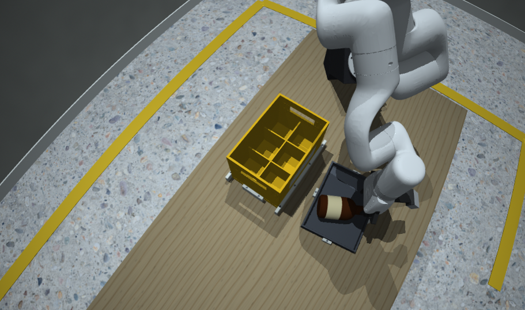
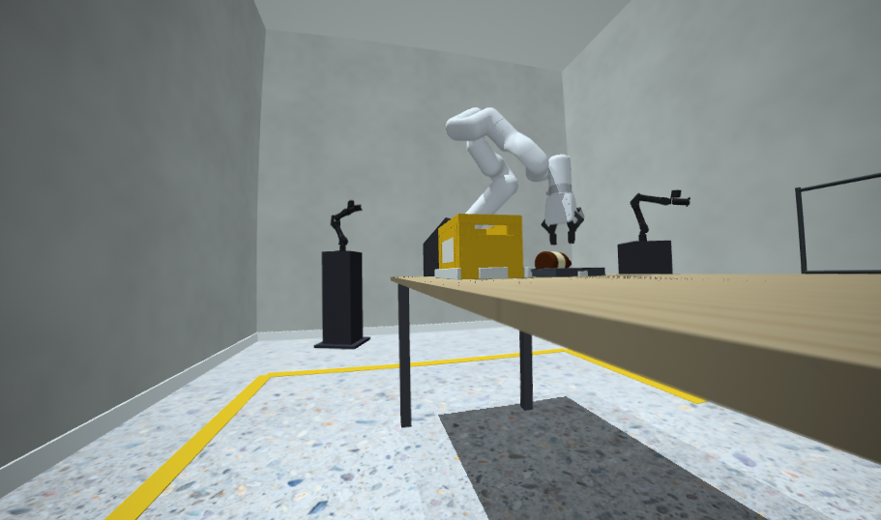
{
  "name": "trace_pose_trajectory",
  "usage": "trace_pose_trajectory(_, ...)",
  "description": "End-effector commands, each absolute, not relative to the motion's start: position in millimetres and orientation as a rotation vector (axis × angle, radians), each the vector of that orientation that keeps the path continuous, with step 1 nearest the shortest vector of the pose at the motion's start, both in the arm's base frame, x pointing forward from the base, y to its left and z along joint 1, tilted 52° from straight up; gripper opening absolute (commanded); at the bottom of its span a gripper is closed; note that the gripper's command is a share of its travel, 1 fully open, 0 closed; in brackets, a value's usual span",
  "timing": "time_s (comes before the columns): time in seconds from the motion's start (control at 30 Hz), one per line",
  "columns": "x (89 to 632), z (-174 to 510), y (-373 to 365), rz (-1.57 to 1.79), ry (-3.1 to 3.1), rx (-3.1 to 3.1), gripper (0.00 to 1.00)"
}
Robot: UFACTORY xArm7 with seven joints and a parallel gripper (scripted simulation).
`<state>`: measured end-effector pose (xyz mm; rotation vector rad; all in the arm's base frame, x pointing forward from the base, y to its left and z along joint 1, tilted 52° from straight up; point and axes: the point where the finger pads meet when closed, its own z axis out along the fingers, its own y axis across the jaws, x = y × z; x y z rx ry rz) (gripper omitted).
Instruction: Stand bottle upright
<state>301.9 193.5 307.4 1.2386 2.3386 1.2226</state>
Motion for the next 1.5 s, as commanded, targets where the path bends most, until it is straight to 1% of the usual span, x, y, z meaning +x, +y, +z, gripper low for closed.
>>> trace_pose_trajectory(0.0, 313, 302, 203, 1.229, 2.329, 1.24, 0.65)
trace_pose_trajectory(0.47, 324, 288, 215, 1.229, 2.329, 1.24, 0.65)
trace_pose_trajectory(1.47, 326, 288, 216, 1.229, 2.33, 1.24, 0.65)
